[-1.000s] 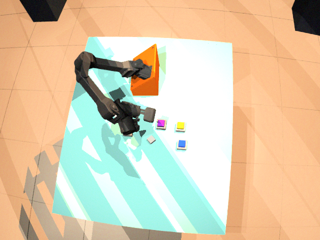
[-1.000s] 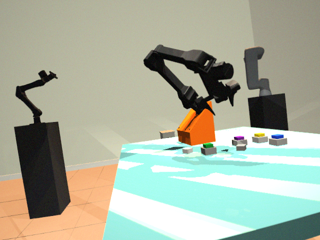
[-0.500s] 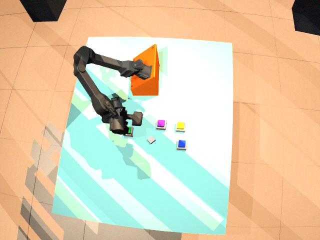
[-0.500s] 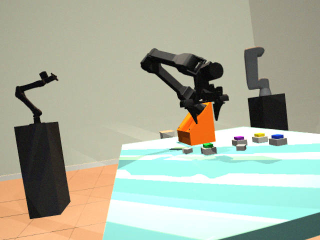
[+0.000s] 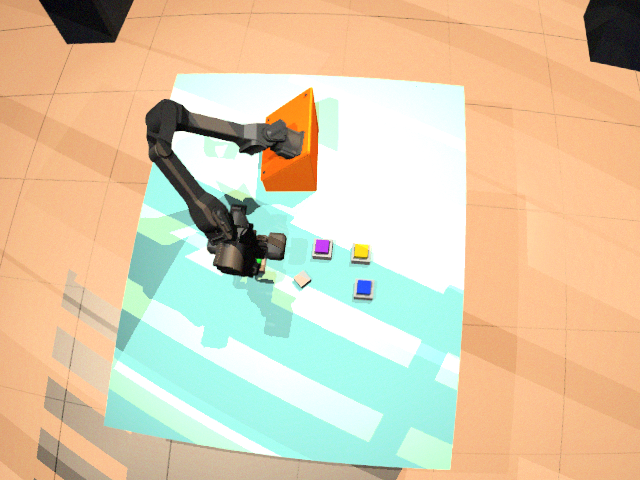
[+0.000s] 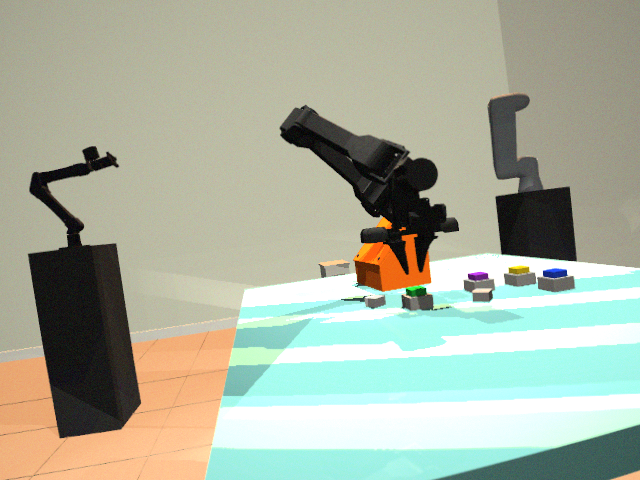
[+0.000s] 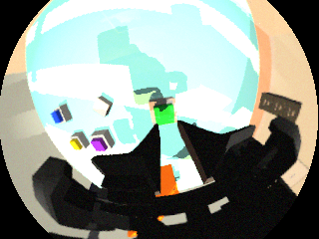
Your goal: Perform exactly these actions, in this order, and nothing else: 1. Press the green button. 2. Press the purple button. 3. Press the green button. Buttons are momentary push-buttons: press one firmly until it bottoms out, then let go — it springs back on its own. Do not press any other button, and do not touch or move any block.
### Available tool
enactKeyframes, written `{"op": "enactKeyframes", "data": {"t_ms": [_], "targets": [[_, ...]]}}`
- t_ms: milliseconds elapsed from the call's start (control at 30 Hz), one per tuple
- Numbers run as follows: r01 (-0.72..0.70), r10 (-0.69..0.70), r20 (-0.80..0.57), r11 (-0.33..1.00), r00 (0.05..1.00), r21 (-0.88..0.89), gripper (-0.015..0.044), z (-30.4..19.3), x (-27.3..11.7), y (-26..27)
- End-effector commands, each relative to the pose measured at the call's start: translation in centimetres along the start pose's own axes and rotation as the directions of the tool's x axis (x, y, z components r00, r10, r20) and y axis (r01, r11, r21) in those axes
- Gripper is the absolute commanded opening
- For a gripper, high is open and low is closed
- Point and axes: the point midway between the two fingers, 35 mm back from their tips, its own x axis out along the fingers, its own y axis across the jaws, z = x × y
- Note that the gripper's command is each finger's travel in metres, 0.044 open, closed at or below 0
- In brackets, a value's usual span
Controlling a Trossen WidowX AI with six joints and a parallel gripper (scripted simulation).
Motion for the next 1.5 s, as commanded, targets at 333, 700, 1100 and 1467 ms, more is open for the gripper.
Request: {"op": "enactKeyframes", "data": {"t_ms": [333,700,1100,1467], "targets": [[0.007,-0.007,0.002,1.0,1.0,-0.01,0.002,0.0,0.4,0.0],[0.007,-0.007,0.001,1.0,1.0,-0.01,0.002,0.0,1.8,0.0],[0.008,-0.008,0.001,1.0,1.0,-0.011,0.002,0.0,3.6,0.0],[0.009,-0.009,0.001,1.0,1.0,-0.011,0.002,0.0,3.7,0.0]]}}
